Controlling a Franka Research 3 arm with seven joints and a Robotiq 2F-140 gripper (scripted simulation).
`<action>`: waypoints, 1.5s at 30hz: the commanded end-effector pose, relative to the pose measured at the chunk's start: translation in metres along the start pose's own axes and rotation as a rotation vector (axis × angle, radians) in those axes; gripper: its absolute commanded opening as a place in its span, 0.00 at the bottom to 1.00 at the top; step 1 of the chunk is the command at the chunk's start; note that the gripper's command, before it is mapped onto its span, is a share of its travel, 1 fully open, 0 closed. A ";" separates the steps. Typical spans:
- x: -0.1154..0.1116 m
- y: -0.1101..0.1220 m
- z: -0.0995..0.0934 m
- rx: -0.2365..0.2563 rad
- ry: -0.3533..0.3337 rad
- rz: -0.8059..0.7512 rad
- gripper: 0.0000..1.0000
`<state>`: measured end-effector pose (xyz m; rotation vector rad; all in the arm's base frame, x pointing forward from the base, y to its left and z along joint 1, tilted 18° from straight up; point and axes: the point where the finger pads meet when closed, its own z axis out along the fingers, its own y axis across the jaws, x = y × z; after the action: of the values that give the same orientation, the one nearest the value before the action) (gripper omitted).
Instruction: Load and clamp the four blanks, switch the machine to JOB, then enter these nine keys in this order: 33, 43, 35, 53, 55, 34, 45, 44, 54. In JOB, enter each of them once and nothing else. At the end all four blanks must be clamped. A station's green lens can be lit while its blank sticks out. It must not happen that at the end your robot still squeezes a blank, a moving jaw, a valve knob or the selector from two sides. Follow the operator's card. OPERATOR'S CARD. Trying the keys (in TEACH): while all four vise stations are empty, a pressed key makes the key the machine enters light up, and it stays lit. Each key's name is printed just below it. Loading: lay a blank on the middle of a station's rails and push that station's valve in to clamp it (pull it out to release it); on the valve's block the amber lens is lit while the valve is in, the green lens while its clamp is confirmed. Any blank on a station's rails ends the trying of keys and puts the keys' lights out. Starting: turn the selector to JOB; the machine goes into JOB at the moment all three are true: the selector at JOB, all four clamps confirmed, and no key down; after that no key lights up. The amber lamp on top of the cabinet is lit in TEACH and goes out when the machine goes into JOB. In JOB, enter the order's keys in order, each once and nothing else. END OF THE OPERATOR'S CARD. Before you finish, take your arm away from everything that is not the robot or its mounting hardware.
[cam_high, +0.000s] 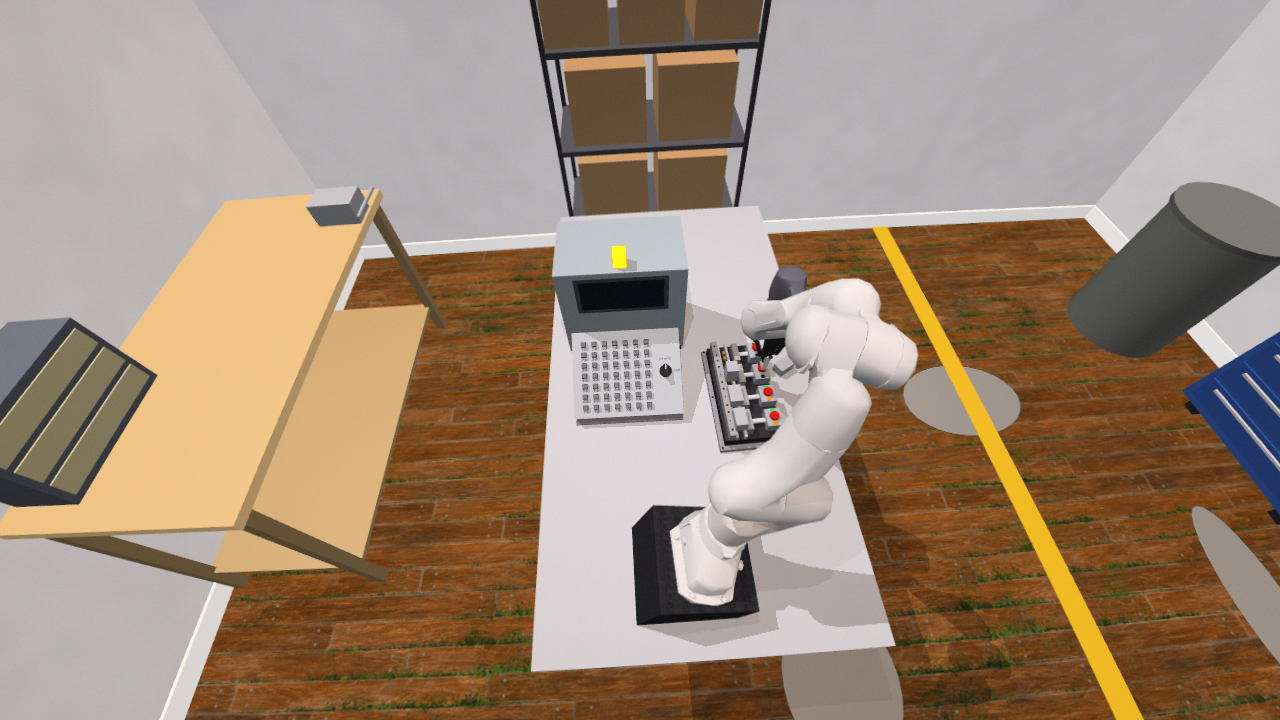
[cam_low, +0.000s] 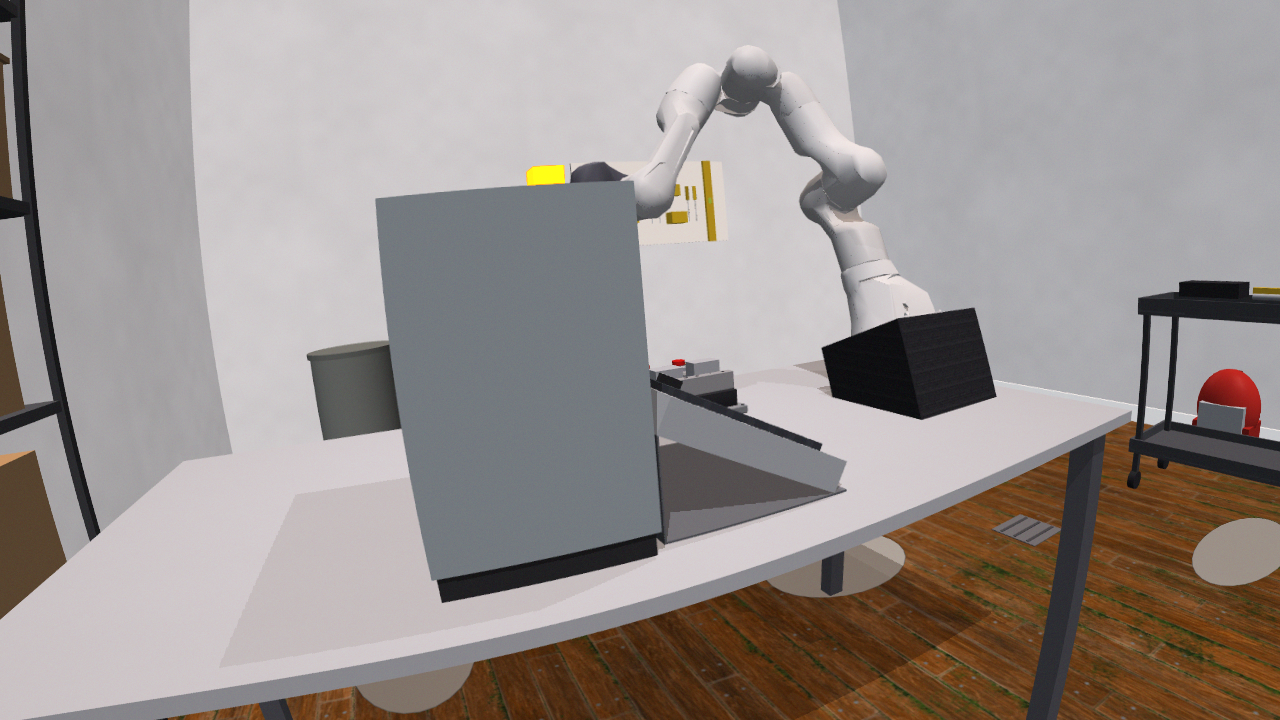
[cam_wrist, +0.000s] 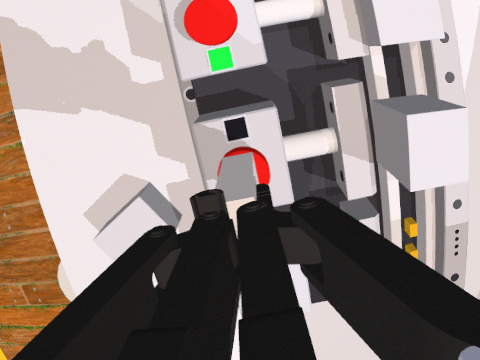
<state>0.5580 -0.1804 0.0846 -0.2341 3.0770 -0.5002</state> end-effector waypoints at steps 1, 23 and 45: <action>-0.001 -0.001 0.001 0.001 -0.001 -0.001 0.00; -0.001 -0.001 0.014 0.001 -0.001 -0.001 0.00; -0.001 -0.001 0.016 0.001 -0.001 -0.001 0.00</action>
<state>0.5577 -0.1843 0.0723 -0.2347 3.0802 -0.5009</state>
